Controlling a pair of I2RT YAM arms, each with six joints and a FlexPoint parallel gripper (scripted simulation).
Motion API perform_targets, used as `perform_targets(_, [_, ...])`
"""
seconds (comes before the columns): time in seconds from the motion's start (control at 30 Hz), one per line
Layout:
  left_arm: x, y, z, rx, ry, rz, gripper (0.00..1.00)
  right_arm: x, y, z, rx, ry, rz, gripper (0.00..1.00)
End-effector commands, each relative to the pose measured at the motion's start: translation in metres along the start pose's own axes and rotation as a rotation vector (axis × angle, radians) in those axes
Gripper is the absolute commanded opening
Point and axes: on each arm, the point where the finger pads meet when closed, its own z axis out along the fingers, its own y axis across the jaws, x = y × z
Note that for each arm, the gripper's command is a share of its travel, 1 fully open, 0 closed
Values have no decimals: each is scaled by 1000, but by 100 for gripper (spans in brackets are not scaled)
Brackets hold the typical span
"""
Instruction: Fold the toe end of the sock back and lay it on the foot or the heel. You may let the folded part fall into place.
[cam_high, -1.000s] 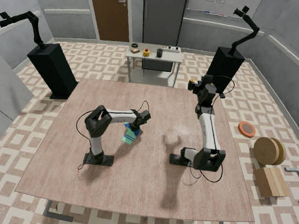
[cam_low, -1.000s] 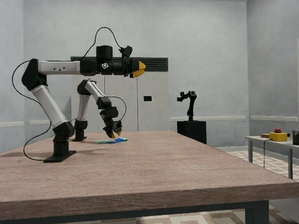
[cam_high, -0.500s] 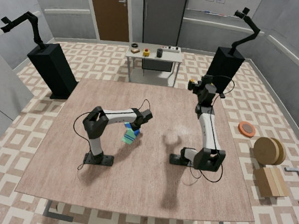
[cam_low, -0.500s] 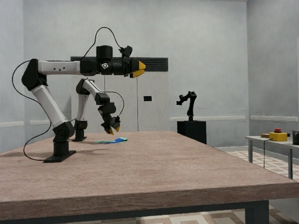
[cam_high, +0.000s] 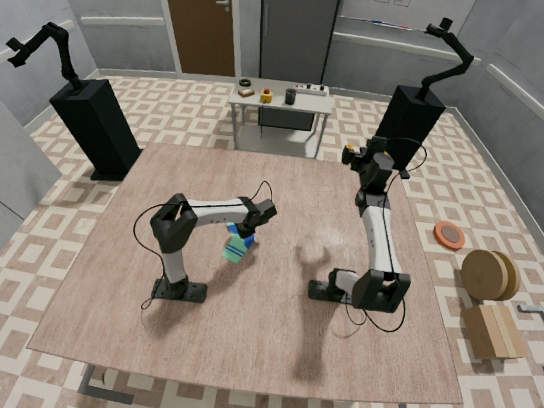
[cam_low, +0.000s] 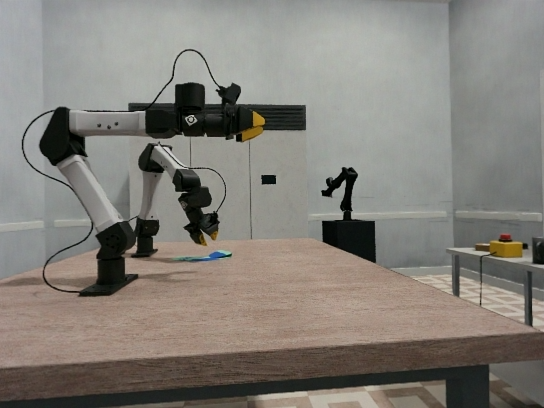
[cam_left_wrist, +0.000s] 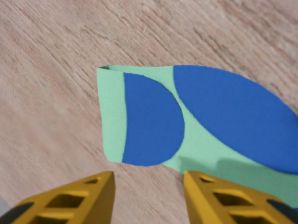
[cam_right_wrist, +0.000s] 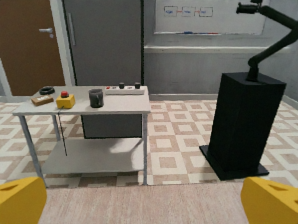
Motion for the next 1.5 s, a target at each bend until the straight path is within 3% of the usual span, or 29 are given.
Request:
perform_targets(0.0, [3,3,-5,-5,-3,-11,39,-6,0,-1,2,-15,-1,100])
perform_targets(0.1, [3,3,-5,-5,-3,-11,39,-6,0,-1,2,-15,-1,100])
perform_targets(0.13, [-17,20,-17,3,-99,-99,39,-8,0,-2,3,-23,-1,100])
perform_targets(0.2, [-11,18,-8,22,-99,-125,39,-10,-1,-3,4,-29,-2,100])
perform_targets(0.43, [-27,63,-18,64,-276,-355,39,-27,-2,-8,12,-73,-6,100])
perform_targets(0.53, [-27,70,-20,63,-298,-383,39,-27,-2,-7,12,-72,-6,100])
perform_targets(0.57, [-28,76,-20,64,-313,-406,39,-13,-1,-2,7,-35,-4,100])
perform_targets(0.8, [-24,131,-40,36,-464,-589,39,-31,-2,-1,13,-89,-11,100])
perform_targets(1.1, [-15,179,-61,-2,-605,-733,39,-31,-2,-1,12,-89,-11,100])
perform_targets(1.13, [-14,184,-60,-4,-614,-747,39,-18,-1,-1,7,-53,-6,100])
perform_targets(1.47, [15,247,-102,-99,-816,-907,39,-27,-2,-4,12,-87,-11,100])
